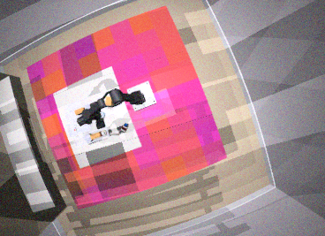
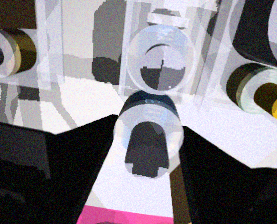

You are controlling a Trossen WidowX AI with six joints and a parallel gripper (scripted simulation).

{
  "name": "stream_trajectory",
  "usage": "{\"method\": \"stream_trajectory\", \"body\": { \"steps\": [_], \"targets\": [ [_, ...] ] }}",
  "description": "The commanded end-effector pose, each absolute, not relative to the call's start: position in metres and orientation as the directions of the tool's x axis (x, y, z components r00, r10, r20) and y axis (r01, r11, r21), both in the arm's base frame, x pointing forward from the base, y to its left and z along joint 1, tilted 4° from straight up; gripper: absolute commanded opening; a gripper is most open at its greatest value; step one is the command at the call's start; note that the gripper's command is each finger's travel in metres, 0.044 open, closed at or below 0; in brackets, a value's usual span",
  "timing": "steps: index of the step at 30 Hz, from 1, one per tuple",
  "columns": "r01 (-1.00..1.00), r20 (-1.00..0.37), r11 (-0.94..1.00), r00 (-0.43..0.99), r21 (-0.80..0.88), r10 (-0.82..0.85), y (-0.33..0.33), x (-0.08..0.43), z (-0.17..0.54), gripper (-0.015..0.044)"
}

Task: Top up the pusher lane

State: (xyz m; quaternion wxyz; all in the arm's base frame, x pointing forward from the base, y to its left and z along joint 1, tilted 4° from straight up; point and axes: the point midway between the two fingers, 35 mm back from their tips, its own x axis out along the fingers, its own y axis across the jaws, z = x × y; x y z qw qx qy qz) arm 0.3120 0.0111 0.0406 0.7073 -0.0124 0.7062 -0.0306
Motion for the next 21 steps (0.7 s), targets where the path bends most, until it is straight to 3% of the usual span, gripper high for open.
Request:
{"method": "stream_trajectory", "body": {
  "steps": [1, 21],
  "targets": [
    [0.022, -0.997, 0.998, 0.037, -0.061, -0.062, 0.0107, 0.3238, 0.045, 0.0],
    [0.022, -0.997, 0.998, 0.037, -0.061, -0.062, 0.0106, 0.3326, 0.0467, 0.0]
  ]
}}
